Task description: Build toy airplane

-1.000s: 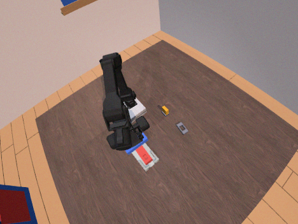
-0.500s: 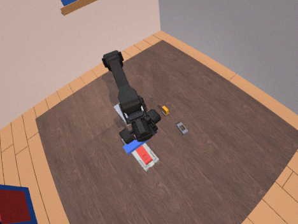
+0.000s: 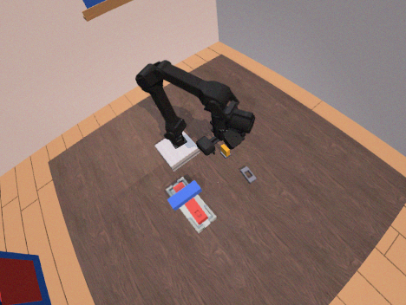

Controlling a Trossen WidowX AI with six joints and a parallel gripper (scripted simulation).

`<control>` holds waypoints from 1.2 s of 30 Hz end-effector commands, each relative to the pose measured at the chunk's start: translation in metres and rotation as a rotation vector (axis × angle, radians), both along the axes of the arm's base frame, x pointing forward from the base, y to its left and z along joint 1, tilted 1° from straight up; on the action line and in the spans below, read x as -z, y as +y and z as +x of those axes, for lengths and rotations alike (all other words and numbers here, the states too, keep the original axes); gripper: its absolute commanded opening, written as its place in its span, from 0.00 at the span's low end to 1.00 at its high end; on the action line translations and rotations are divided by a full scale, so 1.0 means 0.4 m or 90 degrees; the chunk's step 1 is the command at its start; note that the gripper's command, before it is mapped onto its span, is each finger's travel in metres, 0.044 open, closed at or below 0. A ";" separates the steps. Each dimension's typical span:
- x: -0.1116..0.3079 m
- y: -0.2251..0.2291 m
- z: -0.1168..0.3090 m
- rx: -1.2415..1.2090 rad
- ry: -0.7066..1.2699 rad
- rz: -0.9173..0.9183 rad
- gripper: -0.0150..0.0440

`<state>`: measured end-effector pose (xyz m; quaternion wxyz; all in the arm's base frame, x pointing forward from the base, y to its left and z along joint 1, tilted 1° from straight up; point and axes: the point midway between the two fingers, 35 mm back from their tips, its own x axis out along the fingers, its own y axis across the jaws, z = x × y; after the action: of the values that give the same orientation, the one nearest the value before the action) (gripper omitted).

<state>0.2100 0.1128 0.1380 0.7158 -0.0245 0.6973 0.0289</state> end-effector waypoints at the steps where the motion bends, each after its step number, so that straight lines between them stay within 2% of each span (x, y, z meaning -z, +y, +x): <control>1: 0.004 0.078 -0.082 0.016 0.009 0.007 1.00; 7: 0.010 0.090 -0.095 0.018 0.010 0.008 1.00; 12: 0.141 0.093 -0.094 0.018 0.010 0.008 1.00; 36: 0.231 0.096 -0.091 0.018 0.010 0.008 1.00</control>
<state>0.1749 0.1515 0.0528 0.7141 -0.0109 0.6995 0.0263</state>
